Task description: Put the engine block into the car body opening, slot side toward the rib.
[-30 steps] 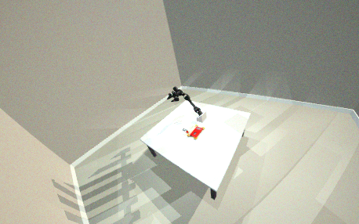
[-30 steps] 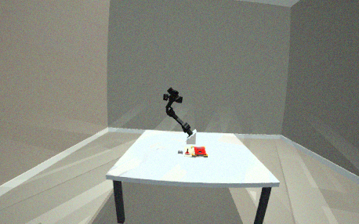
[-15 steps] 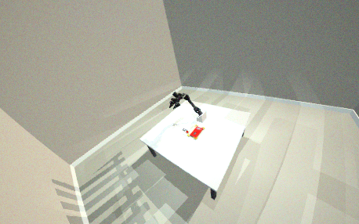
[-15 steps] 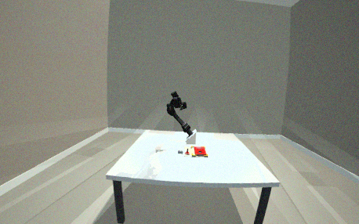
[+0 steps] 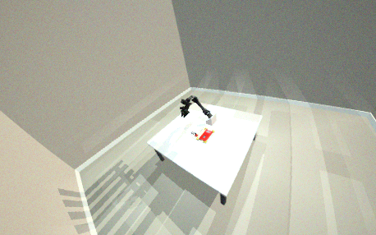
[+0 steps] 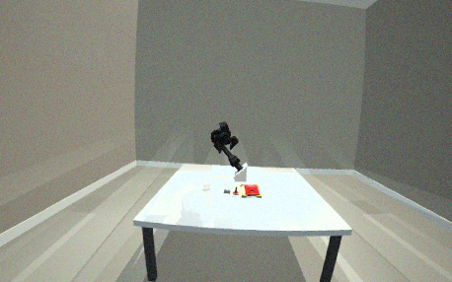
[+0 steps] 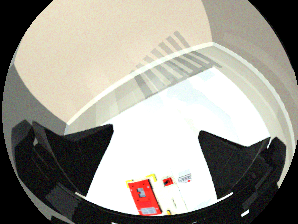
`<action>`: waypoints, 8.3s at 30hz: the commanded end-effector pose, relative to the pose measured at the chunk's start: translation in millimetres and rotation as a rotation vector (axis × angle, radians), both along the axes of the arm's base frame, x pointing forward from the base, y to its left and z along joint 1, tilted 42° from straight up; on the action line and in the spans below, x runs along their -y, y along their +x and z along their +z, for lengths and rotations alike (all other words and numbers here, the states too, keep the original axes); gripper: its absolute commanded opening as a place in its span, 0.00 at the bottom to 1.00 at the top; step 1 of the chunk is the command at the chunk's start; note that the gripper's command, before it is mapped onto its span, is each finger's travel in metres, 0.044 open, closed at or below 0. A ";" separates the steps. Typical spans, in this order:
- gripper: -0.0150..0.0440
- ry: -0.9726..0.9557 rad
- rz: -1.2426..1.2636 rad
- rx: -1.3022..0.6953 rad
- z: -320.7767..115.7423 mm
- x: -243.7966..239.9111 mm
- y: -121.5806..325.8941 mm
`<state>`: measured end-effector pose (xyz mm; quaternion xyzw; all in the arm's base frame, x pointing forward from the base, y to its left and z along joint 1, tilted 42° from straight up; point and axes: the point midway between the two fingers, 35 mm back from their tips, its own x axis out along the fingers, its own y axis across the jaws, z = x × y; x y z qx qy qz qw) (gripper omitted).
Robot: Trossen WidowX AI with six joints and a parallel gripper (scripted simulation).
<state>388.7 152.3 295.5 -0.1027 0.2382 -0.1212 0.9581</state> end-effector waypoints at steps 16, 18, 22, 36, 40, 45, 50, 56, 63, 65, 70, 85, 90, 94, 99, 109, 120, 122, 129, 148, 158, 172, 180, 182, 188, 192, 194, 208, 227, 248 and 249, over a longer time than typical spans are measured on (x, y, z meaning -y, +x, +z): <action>1.00 0.310 -0.458 -0.124 -90.1 49.3 -0.3; 1.00 0.338 -0.517 -0.129 -98.7 55.4 -2.2; 1.00 0.387 -0.639 -0.135 -115.3 68.0 -7.0; 1.00 0.507 -1.094 -0.082 -161.6 110.2 -27.2; 1.00 0.523 -1.227 -0.044 -169.8 124.0 -34.1; 1.00 0.527 -1.276 -0.028 -170.4 131.6 -37.6; 1.00 0.527 -1.276 -0.027 -213.8 170.0 -29.3; 1.00 0.526 -1.276 -0.026 -226.4 180.4 -29.2; 1.00 0.526 -1.276 -0.025 -237.5 187.0 -29.5; 1.00 0.526 -1.276 -0.025 -239.8 189.1 -29.0; 1.00 0.526 -1.276 -0.025 -245.6 194.6 -28.0; 0.78 0.525 -1.275 -0.025 -255.2 203.9 -26.6; 0.56 0.525 -1.275 -0.025 -255.2 203.9 -26.6; 0.48 0.525 -1.275 -0.025 -255.2 203.9 -26.6; 0.35 0.525 -1.275 -0.025 -254.9 203.5 -26.6; 0.25 0.530 -1.275 -0.029 -234.9 183.1 -28.2; 0.25 0.532 -1.276 -0.032 -209.9 160.1 -33.7; 0.25 0.532 -1.276 -0.032 -205.2 156.0 -35.1; 0.25 0.531 -1.276 -0.032 -188.6 142.4 -40.9; 0.25 0.451 -1.199 -0.121 -177.7 114.2 -48.5; 0.25 0.310 -1.049 -0.282 -205.5 97.3 -43.3; 0.25 0.111 -0.827 -0.495 -245.8 74.8 -40.6; 0.25 -0.003 -0.694 -0.609 -269.2 62.7 -41.5; 0.25 -0.031 -0.660 -0.636 -275.1 59.8 -42.0; 0.25 -0.114 -0.561 -0.715 -292.7 51.2 -44.2; 0.25 -0.169 -0.493 -0.766 -304.4 45.7 -46.3; 0.25 -0.197 -0.459 -0.791 -310.3 43.1 -47.6; 0.25 -0.389 -0.215 -0.958 -351.3 26.8 -58.6; 0.52 -0.409 -0.189 -0.975 -354.8 26.3 -60.0; 0.52 -0.408 -0.191 -0.973 -355.4 25.7 -60.4; 0.52 -0.407 -0.192 -0.973 -355.6 25.7 -60.6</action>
